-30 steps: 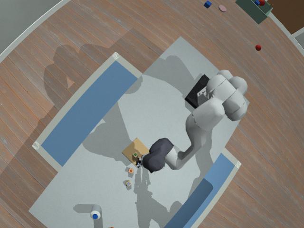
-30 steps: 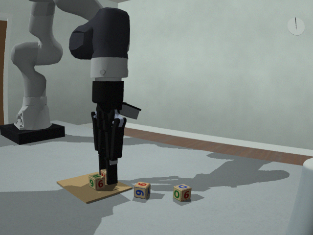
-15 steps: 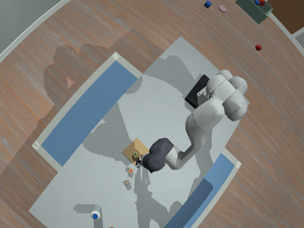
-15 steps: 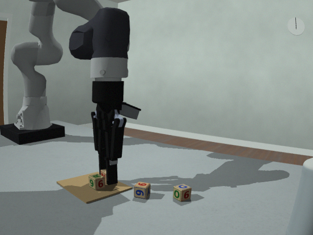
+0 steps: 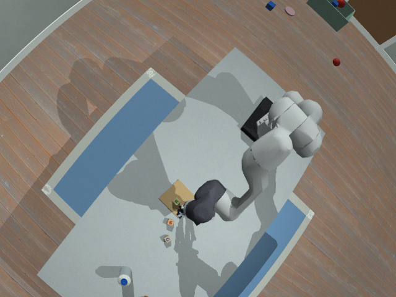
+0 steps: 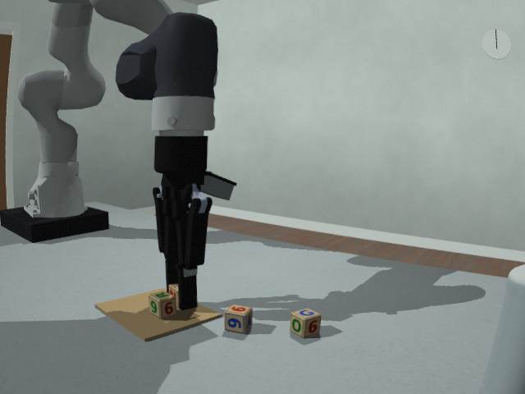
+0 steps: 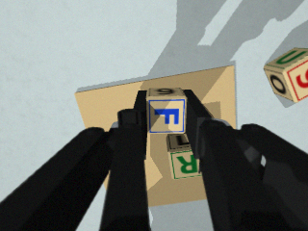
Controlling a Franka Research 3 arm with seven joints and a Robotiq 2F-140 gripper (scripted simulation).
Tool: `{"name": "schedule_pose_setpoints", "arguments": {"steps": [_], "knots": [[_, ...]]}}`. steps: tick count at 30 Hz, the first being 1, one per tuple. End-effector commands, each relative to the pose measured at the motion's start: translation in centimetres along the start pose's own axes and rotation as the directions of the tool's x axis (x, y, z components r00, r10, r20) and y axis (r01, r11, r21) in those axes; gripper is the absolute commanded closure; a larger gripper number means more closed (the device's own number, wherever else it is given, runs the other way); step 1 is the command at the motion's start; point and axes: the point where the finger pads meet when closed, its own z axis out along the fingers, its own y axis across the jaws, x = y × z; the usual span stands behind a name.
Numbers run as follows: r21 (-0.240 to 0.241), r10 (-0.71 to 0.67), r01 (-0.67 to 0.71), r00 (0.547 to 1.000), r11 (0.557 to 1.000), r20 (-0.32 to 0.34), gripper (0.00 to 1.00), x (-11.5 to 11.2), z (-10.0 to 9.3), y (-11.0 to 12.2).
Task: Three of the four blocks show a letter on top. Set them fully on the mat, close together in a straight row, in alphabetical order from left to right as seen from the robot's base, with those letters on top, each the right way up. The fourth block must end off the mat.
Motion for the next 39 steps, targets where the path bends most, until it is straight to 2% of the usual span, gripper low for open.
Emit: {"name": "schedule_pose_setpoints", "arguments": {"steps": [1,11,21,34,39], "knots": [[-0.003,0.000,0.000,1.000,1.000,0.001,0.76,0.0,0.0,0.1],[-0.003,0.000,0.000,1.000,1.000,0.001,0.74,0.0,0.0,0.1],[-0.003,0.000,0.000,1.000,1.000,0.001,0.65,0.0,0.0,0.1],[-0.003,0.000,0.000,1.000,1.000,0.001,0.65,0.0,-0.1,0.1],[-0.003,0.000,0.000,1.000,1.000,0.001,0.65,0.0,-1.0,0.1]]}}
